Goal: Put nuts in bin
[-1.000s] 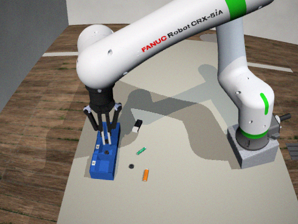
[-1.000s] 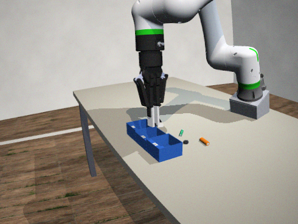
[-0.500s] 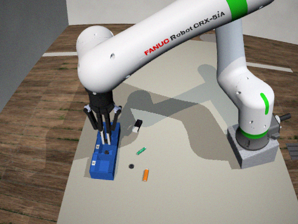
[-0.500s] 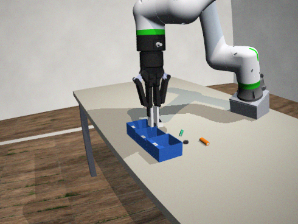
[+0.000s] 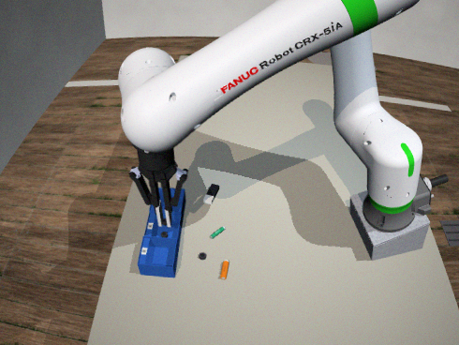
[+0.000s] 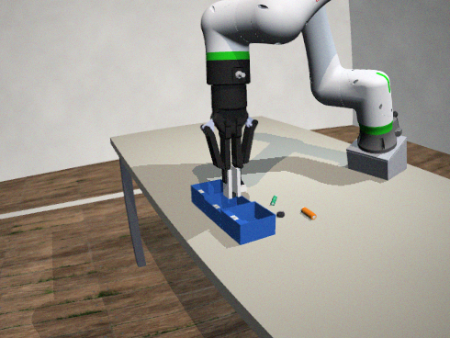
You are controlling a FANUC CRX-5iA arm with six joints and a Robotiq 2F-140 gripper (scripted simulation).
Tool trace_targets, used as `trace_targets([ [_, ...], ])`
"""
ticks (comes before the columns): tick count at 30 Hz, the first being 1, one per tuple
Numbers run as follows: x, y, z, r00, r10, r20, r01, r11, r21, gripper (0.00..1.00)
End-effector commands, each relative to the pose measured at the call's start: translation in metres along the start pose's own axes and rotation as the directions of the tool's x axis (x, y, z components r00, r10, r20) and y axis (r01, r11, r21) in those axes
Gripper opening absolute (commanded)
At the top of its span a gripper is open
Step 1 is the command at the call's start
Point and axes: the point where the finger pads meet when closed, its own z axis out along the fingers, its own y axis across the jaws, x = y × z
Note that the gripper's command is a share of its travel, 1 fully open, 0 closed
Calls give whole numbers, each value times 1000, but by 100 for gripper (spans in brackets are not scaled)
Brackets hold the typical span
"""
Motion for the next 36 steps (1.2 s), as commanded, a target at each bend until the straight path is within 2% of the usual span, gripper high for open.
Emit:
trace_targets([
  [1,0,0,4,1000,0,0,0,1000,1,7],
  [14,0,0,27,1000,0,0,0,1000,1,7],
  [26,0,0,27,1000,0,0,0,1000,1,7],
  [27,0,0,27,1000,0,0,0,1000,1,19],
  [36,0,0,27,1000,0,0,0,1000,1,19],
])
